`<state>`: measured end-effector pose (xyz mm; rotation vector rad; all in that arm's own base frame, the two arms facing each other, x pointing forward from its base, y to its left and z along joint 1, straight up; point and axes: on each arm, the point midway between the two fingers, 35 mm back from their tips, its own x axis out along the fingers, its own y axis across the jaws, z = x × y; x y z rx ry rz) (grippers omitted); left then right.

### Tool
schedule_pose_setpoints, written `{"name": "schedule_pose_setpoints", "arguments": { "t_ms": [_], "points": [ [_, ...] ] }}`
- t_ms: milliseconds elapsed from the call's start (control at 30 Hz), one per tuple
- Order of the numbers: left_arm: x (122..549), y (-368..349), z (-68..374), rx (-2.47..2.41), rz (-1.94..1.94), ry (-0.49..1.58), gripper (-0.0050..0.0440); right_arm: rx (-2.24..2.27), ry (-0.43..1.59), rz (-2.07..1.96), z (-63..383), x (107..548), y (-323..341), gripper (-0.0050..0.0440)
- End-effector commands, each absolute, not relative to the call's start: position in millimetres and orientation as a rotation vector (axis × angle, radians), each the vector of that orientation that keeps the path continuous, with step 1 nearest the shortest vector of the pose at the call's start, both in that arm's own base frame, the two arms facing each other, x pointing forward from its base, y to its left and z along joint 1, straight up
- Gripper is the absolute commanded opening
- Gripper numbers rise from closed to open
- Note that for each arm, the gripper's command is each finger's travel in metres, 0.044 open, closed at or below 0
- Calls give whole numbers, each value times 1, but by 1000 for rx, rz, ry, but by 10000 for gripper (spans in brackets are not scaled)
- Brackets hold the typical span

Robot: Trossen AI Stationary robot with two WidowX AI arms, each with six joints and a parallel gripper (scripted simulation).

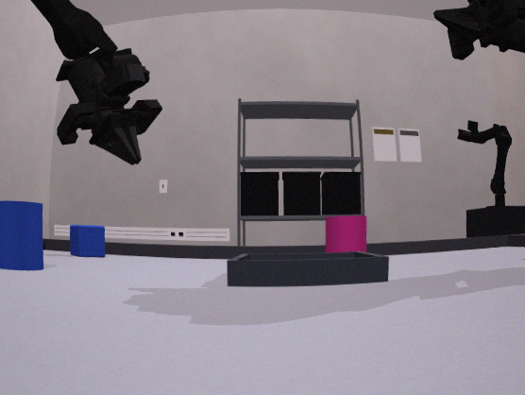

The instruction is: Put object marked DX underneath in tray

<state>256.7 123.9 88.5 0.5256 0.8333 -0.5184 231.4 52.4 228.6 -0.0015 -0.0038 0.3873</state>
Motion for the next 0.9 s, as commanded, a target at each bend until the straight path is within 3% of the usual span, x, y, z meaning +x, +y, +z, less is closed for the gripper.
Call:
{"name": "schedule_pose_setpoints", "arguments": {
  "t_ms": [0,433,600,867],
  "points": [
    [268,117,106,549,-397,807,0,-2,-12,388,232,231,52,-50],
    [295,71,184,403,-127,473,-1,-2,-12,388,232,231,52,-50],
    [295,58,205,338,-95,369,-3,-2,-12,388,232,231,52,-50],
    [280,18,268,51,-87,41,-20,-2,-12,388,232,231,52,-50]
  ]
}}
